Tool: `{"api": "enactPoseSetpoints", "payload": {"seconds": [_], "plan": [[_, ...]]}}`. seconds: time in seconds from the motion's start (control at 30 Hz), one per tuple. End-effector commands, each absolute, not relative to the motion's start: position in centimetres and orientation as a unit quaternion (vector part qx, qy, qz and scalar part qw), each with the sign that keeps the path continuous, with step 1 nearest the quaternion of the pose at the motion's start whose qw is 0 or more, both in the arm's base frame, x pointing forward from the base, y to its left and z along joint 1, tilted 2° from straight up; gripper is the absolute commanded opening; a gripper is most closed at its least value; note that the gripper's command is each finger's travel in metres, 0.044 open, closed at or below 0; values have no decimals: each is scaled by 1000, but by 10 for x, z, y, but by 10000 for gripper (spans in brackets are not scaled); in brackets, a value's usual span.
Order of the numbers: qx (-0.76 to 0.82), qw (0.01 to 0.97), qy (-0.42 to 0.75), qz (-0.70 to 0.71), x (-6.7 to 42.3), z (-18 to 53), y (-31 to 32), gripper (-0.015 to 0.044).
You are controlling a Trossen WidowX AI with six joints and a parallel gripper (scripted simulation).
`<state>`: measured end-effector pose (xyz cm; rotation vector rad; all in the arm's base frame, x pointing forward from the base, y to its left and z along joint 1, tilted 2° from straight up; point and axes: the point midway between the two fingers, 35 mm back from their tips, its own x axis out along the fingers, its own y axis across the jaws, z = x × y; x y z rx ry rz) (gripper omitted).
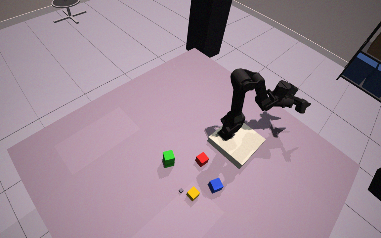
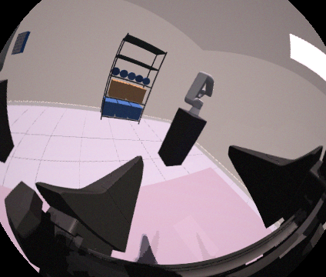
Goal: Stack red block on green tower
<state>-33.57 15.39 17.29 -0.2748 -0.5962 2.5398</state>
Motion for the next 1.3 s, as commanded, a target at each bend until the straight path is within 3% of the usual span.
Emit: {"api": "enactPoseSetpoints", "payload": {"seconds": [0.0,0.53,1.27], "plan": [[-103,258,-219,935,-335,173,155,426],[-219,403,-125,880,-258,145,269,440],[-320,590,69,738,-82,112,349,440]]}}
